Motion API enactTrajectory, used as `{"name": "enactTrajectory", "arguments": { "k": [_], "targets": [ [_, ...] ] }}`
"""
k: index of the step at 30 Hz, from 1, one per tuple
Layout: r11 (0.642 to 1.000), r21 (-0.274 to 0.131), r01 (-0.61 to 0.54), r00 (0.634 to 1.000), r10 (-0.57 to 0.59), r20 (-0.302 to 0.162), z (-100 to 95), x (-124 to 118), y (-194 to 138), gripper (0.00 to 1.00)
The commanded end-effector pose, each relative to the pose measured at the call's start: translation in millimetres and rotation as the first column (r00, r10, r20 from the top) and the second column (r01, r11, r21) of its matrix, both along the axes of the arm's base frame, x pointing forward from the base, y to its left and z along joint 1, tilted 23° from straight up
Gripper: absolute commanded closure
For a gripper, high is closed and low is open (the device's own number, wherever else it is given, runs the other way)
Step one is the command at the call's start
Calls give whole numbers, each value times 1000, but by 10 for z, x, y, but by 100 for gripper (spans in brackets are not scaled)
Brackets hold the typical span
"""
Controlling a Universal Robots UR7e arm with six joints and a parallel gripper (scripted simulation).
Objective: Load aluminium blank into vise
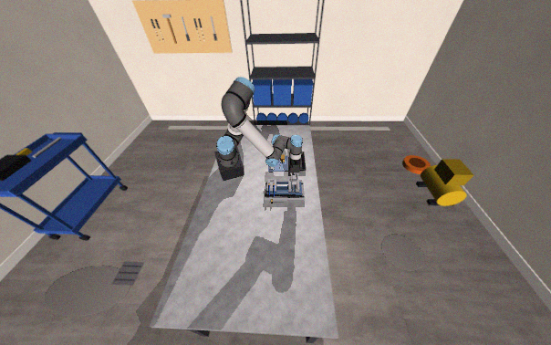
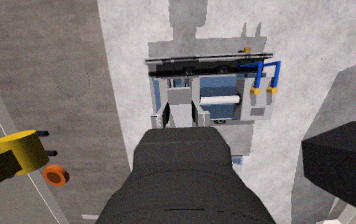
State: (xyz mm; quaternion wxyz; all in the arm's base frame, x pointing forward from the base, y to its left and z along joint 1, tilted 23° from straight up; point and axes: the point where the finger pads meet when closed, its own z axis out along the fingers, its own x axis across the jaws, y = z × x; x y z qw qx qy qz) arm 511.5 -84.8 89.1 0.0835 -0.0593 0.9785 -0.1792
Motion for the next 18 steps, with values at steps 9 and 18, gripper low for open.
{"name": "enactTrajectory", "arguments": {
  "k": [9, 18],
  "targets": [
    [1000, 0, 0, 1000, 0, 2, 3, 4, 0, 100],
    [1000, 0, 0, 1000, 0, 2, -21, 9, -9, 100]
  ]
}}
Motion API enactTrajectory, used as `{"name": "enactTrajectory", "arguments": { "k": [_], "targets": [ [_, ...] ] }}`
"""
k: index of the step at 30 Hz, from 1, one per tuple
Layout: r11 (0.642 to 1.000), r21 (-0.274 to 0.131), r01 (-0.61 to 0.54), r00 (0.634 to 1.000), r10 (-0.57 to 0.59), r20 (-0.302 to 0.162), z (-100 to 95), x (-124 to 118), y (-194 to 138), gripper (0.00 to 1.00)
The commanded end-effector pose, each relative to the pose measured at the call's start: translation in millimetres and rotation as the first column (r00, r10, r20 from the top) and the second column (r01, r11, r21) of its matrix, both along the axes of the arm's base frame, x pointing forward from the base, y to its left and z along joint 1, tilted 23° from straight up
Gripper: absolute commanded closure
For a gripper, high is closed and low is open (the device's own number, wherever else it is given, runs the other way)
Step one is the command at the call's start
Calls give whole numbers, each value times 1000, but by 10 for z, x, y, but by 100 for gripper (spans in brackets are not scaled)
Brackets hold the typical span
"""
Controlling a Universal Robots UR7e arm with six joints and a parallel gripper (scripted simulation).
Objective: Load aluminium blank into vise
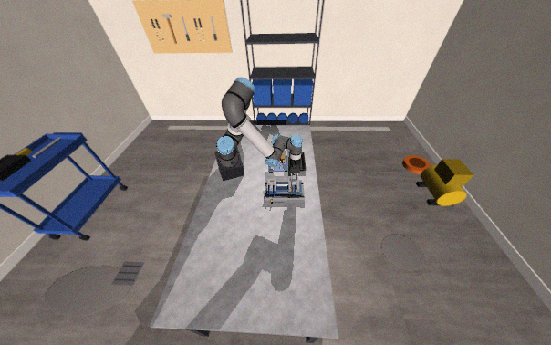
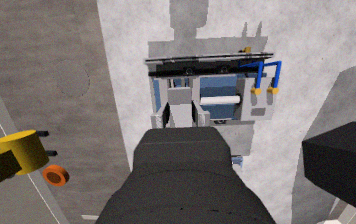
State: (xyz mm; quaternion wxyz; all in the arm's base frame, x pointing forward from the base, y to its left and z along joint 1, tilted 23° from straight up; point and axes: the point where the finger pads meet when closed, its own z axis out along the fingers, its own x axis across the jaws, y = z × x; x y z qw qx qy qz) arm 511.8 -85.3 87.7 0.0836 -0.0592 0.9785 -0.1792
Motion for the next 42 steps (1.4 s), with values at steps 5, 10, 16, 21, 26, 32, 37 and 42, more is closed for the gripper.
{"name": "enactTrajectory", "arguments": {
  "k": [5, 10, 16, 21, 26, 32, 37, 42],
  "targets": [
    [1000, 0, 0, 1000, 0, 1, -21, 9, -9, 100],
    [1000, 0, 0, 1000, 0, 1, -50, 15, -20, 100],
    [1000, 0, 0, 1000, 0, 1, -90, 24, -36, 100],
    [1000, 0, 0, 1000, 0, 1, -110, 29, -44, 100],
    [1000, 0, 0, 1000, 0, 1, -141, 36, -56, 100],
    [1000, 0, 0, 1000, 0, 1, -171, 42, -67, 100],
    [1000, 0, 0, 1000, 0, 1, -182, 45, -71, 100],
    [1000, 0, 0, 1000, 0, 1, -193, 47, -75, 100]
  ]
}}
